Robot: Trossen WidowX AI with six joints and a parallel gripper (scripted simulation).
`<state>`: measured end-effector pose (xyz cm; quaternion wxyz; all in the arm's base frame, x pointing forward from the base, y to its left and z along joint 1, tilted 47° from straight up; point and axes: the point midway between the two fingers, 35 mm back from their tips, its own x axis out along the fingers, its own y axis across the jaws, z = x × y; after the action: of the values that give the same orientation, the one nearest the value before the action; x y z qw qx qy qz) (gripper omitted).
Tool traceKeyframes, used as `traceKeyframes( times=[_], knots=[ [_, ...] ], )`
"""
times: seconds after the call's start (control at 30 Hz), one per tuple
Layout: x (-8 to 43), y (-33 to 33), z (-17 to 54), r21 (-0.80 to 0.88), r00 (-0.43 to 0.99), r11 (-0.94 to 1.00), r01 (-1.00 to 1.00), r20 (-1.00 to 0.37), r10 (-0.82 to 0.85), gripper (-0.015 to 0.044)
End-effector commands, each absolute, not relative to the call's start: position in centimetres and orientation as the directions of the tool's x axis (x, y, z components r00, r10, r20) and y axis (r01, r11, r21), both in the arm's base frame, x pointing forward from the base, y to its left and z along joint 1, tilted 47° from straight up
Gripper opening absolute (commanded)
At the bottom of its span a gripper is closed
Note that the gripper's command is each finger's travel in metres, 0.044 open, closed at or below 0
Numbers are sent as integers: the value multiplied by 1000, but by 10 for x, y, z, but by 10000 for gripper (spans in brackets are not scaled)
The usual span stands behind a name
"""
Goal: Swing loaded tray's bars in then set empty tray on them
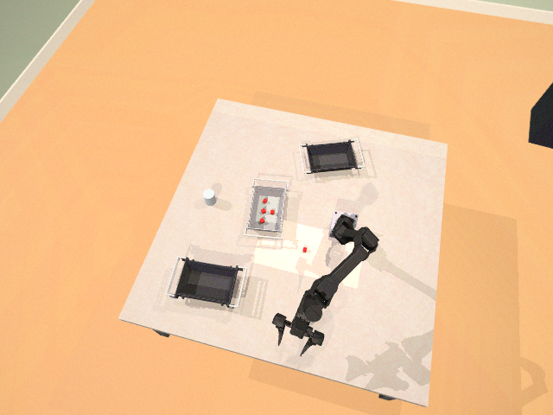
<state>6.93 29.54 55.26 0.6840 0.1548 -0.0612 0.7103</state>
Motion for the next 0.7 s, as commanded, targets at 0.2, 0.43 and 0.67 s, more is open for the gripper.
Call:
traceKeyframes(
  times=[0.2, 0.43, 0.67],
  knots=[
    [70, 294, 554, 125, -16, -57, -991, 303, 953, 216],
    [117, 319, 507, 146, 83, 64, -987, 129, 988, 80],
    [201, 327, 423, 186, 217, 247, -951, -168, 962, 80]
  ],
)
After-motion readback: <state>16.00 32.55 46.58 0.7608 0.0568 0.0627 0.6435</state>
